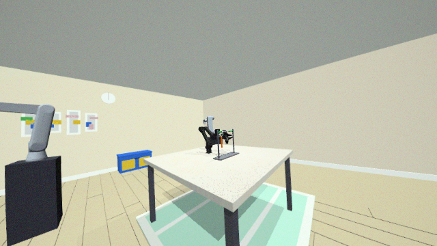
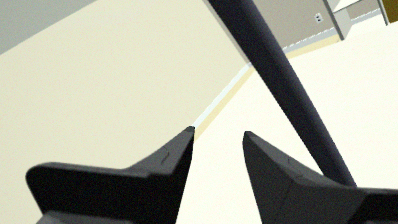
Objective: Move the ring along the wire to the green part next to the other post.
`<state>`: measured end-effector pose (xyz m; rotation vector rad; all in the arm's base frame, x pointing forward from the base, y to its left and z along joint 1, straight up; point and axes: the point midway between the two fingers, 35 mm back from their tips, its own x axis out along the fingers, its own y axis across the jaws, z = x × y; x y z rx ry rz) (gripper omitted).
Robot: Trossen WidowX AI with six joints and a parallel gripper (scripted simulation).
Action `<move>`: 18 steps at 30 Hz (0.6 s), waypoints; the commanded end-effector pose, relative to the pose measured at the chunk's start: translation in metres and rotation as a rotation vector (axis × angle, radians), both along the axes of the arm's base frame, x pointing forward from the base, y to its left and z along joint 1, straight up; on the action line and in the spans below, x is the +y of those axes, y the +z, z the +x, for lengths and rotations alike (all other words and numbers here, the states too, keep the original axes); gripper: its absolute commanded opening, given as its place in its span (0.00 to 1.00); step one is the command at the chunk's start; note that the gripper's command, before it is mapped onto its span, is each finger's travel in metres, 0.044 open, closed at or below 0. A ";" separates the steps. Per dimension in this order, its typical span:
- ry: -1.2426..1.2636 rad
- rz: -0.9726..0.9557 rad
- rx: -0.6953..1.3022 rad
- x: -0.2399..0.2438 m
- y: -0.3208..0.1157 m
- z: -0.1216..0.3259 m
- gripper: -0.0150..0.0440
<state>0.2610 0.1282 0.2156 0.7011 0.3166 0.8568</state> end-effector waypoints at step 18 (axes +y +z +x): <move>-0.422 -0.399 -0.145 -0.139 -0.066 -0.001 0.53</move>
